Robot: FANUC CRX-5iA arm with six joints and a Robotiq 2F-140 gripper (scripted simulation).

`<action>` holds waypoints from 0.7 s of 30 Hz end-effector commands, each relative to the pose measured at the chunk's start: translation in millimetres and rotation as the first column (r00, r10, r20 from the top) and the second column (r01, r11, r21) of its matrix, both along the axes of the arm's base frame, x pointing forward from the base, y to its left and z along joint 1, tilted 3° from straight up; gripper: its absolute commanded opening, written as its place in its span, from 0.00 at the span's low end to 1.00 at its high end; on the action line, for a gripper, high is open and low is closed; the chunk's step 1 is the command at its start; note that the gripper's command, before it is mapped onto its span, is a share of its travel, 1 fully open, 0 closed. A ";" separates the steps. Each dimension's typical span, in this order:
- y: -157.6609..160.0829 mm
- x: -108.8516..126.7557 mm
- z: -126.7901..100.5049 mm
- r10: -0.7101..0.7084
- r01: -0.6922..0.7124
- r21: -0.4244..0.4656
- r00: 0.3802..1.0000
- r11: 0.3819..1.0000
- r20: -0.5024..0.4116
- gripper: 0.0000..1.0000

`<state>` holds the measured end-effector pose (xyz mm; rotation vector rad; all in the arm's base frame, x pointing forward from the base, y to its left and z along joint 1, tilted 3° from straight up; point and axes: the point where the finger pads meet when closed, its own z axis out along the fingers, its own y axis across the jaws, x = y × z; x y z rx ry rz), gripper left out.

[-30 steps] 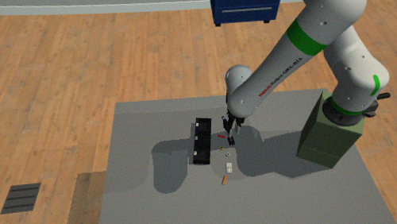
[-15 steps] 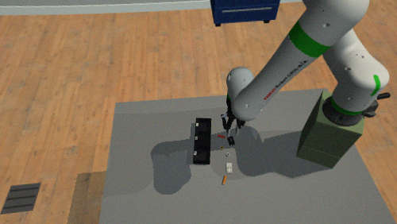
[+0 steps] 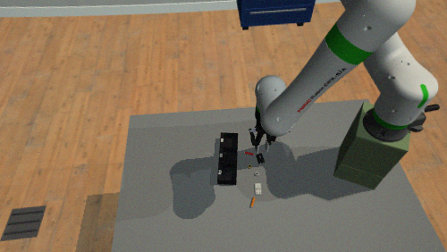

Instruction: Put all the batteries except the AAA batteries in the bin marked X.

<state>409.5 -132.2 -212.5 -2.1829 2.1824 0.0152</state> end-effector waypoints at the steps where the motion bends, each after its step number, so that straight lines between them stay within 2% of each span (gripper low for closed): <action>1: -0.1 0.1 0.1 0.000 0.000 0.000 1.000 1.000 0.000 0.25; 8: -0.1 0.1 0.1 0.000 0.000 0.000 1.000 1.000 0.000 0.25; 16: 1.3 1.2 -31.8 0.000 0.000 0.000 1.000 1.000 0.000 0.25; 18: 1.3 1.2 -31.8 0.000 0.000 0.000 1.000 1.000 0.000 0.25; 21: 1.9 1.7 -43.8 0.000 0.000 0.000 1.000 1.000 0.000 0.25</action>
